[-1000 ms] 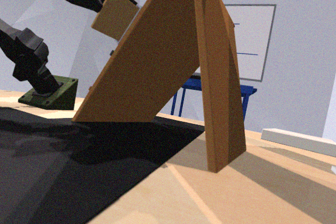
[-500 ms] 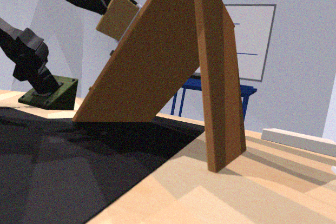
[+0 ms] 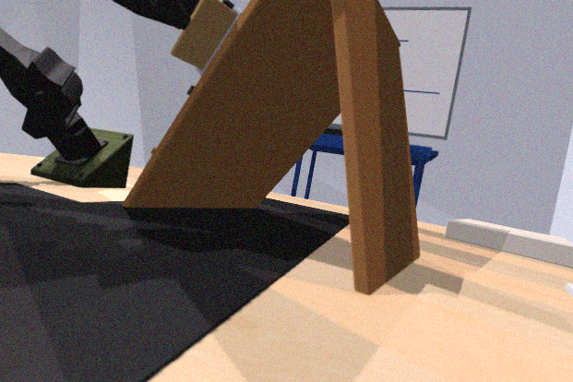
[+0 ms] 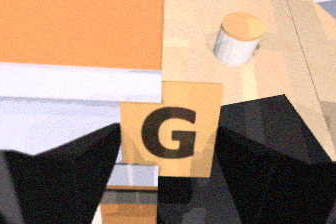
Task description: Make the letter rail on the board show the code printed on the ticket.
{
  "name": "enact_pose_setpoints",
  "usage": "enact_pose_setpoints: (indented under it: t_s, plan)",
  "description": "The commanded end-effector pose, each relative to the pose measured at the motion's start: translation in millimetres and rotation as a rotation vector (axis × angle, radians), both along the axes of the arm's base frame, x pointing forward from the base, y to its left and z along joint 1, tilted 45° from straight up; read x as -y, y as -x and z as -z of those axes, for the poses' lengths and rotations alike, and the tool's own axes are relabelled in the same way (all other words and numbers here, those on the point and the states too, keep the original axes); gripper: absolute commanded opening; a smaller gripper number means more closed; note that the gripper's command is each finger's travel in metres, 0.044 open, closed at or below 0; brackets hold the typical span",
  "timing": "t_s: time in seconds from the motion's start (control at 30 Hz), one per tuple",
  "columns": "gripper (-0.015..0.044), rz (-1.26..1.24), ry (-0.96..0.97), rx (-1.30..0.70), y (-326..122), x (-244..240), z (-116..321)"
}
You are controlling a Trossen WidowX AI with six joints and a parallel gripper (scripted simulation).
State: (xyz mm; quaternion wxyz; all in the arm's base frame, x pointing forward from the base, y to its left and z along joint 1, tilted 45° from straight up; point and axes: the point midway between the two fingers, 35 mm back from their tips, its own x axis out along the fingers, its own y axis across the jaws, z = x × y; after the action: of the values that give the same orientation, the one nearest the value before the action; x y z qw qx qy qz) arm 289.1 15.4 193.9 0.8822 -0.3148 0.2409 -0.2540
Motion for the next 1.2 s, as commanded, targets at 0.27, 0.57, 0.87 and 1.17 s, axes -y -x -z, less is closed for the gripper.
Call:
enact_pose_setpoints:
  t_s: [0.27, 0.57, 0.87, 1.17]
  plan:
    - [0.0000, 0.003, 0.000, 0.001, -2, -4, 5]
    - [0.0000, 0.003, 0.000, 0.001, -4, -7, 8]
    - [0.0000, 0.003, 0.000, 0.001, -5, -10, 11]
    - [0.0000, 0.003, -0.001, 0.001, -6, -14, 14]
